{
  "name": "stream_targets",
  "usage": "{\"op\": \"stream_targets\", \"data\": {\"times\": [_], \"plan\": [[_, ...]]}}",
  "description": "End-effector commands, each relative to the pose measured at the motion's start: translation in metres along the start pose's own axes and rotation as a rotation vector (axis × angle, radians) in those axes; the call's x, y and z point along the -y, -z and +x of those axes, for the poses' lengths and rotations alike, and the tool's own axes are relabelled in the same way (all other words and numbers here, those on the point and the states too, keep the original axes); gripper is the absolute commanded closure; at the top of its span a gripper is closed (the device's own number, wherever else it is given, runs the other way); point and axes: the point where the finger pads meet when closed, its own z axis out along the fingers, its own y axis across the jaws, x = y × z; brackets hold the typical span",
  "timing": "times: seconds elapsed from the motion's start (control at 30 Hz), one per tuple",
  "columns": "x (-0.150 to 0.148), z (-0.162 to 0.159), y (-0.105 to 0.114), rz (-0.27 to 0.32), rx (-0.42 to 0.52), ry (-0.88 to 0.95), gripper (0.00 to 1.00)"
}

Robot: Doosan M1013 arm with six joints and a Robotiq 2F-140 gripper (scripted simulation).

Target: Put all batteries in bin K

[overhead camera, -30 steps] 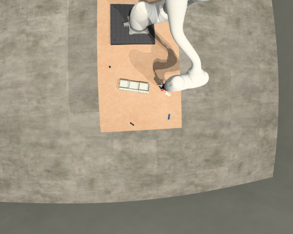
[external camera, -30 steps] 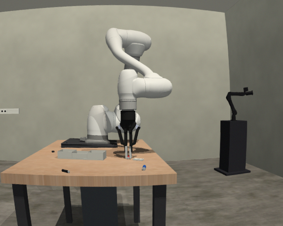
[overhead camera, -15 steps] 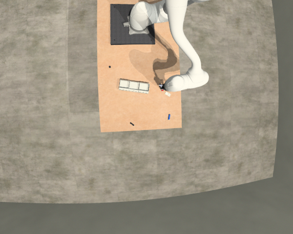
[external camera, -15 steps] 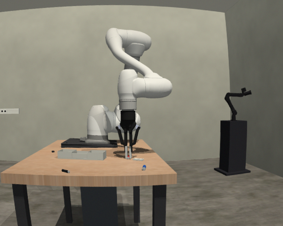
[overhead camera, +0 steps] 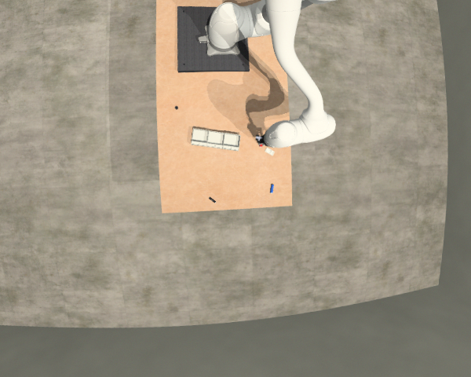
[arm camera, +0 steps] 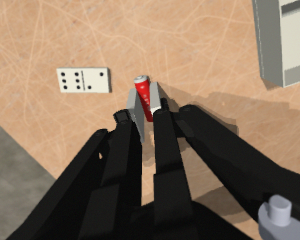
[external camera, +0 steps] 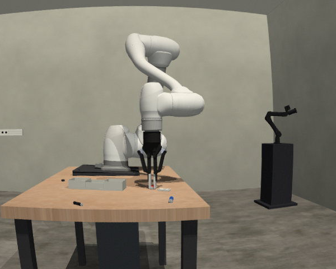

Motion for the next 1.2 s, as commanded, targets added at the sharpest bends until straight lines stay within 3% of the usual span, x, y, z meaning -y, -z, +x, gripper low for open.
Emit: {"op": "stream_targets", "data": {"times": [0.0,0.57,1.1,1.17], "plan": [[0.000,0.001,0.010,0.001,-0.001,0.000,0.85],[0.000,0.001,0.060,0.001,-0.001,0.000,0.85],[0.000,0.001,0.060,0.001,-0.001,0.000,0.85],[-0.011,0.002,0.060,0.001,-0.001,0.000,0.85]]}}
